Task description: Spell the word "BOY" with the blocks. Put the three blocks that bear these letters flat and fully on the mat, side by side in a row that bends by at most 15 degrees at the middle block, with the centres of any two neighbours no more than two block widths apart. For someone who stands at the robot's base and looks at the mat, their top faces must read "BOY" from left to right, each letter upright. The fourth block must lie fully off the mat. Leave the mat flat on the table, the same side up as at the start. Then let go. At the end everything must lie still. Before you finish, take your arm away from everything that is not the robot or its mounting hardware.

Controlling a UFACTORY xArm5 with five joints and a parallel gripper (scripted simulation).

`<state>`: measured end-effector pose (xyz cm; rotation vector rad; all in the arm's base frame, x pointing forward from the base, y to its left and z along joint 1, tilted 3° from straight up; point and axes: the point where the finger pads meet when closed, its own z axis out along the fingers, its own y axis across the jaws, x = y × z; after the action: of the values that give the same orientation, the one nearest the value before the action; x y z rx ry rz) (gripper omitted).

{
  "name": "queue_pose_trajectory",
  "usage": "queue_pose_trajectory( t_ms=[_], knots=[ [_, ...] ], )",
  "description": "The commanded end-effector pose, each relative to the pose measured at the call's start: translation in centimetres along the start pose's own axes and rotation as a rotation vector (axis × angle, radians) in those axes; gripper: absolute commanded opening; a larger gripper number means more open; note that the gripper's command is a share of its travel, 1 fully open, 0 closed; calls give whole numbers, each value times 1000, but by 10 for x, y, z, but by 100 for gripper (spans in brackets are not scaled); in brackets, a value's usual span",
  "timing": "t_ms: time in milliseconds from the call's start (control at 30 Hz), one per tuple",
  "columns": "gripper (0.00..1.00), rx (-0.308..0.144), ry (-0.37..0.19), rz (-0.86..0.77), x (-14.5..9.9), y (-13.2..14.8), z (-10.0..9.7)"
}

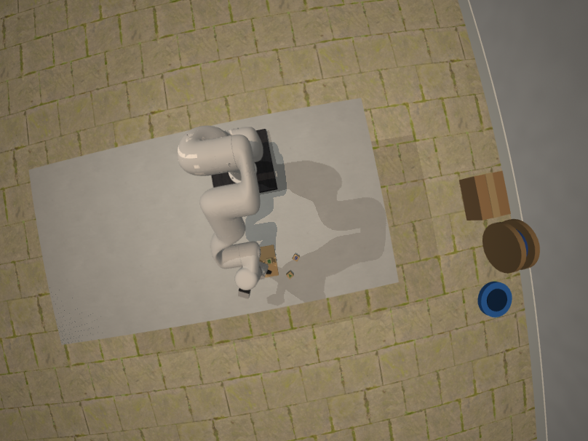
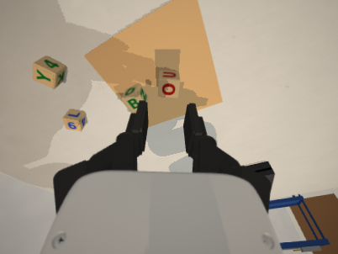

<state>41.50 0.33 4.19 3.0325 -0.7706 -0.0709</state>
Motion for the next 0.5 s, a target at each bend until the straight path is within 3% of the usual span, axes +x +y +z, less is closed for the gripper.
queue_pose_trajectory(
  t_ms=[0,467],
  knots=[
    [42,2,3,0,1,0,7],
    [42,2,3,0,2,0,25]
  ],
)
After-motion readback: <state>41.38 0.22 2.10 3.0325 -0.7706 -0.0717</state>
